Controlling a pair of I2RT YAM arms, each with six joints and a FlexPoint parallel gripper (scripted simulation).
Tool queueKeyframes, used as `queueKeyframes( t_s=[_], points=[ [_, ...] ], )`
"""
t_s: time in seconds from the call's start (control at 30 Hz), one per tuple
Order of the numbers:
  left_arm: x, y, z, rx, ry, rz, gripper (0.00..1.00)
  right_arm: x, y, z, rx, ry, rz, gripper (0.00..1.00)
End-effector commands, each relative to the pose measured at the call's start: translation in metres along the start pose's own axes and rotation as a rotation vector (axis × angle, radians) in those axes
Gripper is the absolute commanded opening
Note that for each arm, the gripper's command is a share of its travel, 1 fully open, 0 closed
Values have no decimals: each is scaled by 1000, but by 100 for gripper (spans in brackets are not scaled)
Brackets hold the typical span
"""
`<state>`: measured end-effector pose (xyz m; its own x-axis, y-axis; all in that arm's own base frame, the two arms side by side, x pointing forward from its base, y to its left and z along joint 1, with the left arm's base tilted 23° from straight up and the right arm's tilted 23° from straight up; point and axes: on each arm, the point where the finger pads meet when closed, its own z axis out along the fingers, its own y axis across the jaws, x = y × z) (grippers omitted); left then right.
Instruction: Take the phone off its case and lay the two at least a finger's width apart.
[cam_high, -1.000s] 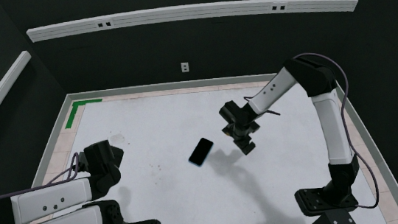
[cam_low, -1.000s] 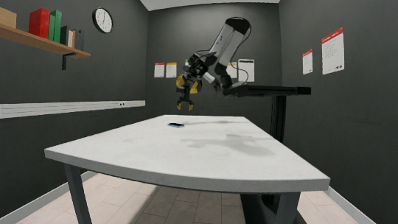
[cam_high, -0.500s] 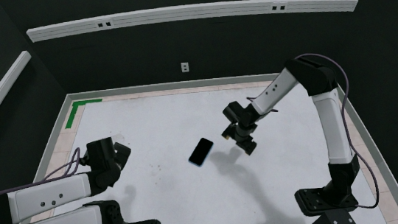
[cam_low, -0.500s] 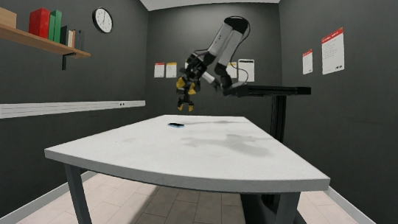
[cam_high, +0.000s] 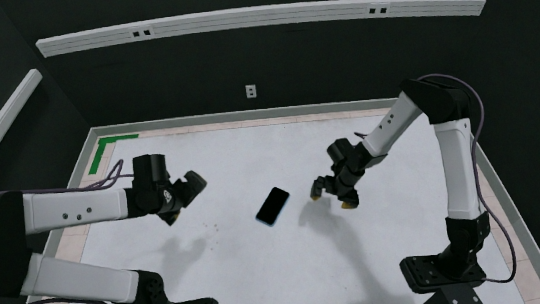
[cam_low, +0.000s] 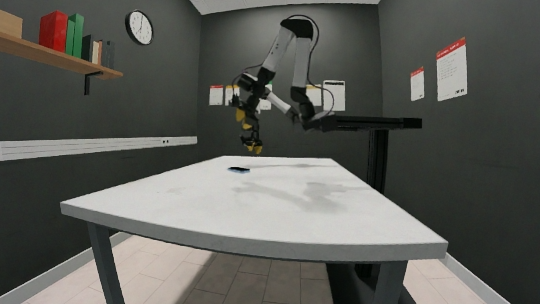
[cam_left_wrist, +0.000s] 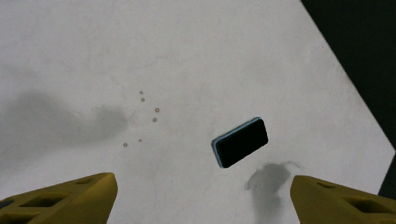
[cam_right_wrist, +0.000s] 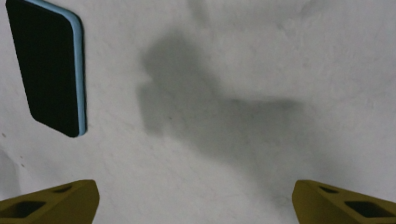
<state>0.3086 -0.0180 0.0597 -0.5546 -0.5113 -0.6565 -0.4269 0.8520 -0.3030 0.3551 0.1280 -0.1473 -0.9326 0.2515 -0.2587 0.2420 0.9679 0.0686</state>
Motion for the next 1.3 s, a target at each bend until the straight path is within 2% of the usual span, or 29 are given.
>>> queueKeyframes(
  t_s=[0.0, 0.1, 0.17, 0.4, 0.67, 0.73, 0.97, 1.23, 1.27],
  points=[
    [8, -42, 17, 109, 149, 123, 98, -14, 18, -15, -187, -10, -226, 100],
    [11, -61, 28, 135, 203, 190, 98, -14, 15, -18, -240, -12, -326, 100],
    [11, -61, 28, 135, 203, 190, 98, -14, 15, -18, -240, -12, -326, 100],
    [24, -100, 66, 152, 321, 382, 98, -13, 7, -28, -395, -69, -613, 100],
    [43, -122, 113, 100, 401, 574, 98, -14, -2, -41, -521, -182, -866, 100],
    [43, -122, 113, 100, 401, 574, 98, -14, -2, -41, -521, -182, -866, 100],
    [74, -131, 158, 38, 488, 774, 98, -14, -9, -59, -624, -364, -1130, 100],
    [106, -131, 203, -37, 537, 974, 98, -15, -19, -79, -671, -579, -1356, 100],
    [106, -131, 203, -37, 537, 974, 98, -15, -19, -79, -671, -579, -1356, 100]
  ],
)
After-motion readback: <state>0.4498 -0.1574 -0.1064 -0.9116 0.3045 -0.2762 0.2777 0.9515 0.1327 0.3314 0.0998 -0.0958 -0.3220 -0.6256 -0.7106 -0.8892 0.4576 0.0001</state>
